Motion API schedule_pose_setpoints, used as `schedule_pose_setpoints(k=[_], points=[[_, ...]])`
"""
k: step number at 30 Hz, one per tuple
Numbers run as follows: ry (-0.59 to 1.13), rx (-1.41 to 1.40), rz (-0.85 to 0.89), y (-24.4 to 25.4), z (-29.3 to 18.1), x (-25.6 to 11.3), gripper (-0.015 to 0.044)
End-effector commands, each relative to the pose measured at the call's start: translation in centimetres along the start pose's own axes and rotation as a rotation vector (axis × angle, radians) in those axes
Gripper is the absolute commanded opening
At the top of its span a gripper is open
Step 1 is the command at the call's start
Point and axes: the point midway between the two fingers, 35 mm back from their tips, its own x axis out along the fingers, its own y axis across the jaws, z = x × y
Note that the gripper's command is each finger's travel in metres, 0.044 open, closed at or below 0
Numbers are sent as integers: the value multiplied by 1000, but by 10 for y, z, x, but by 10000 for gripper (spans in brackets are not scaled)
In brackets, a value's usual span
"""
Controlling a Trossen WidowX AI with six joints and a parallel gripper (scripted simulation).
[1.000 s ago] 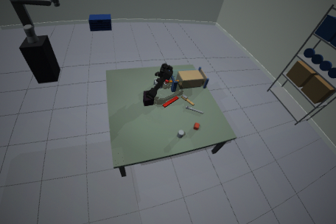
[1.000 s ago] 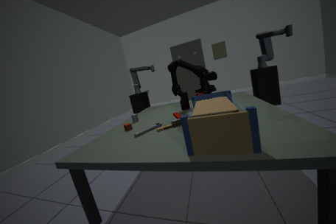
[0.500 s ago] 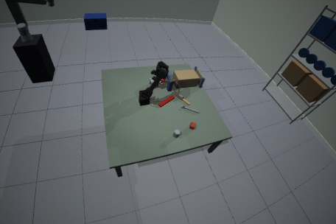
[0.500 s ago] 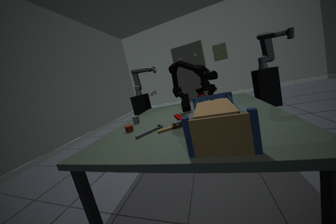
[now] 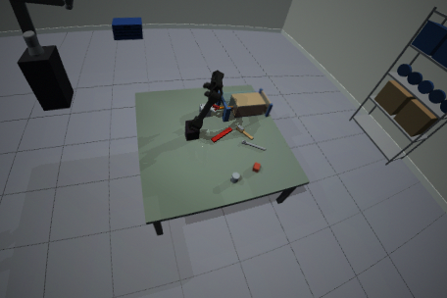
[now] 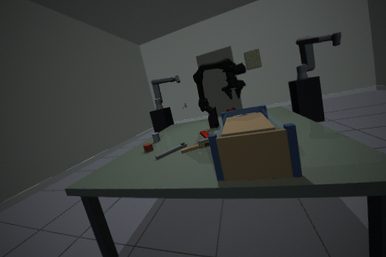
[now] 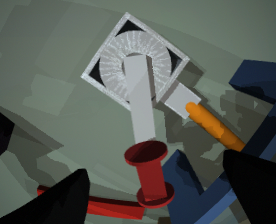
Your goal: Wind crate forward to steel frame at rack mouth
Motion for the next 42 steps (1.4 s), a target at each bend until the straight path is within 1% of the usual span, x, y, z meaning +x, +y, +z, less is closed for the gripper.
schedule_pose_setpoints(k=[1,12,42], points=[[-4,7,18,0,0,0,282],[-4,7,18,0,0,0,0],[-4,7,18,0,0,0,0]])
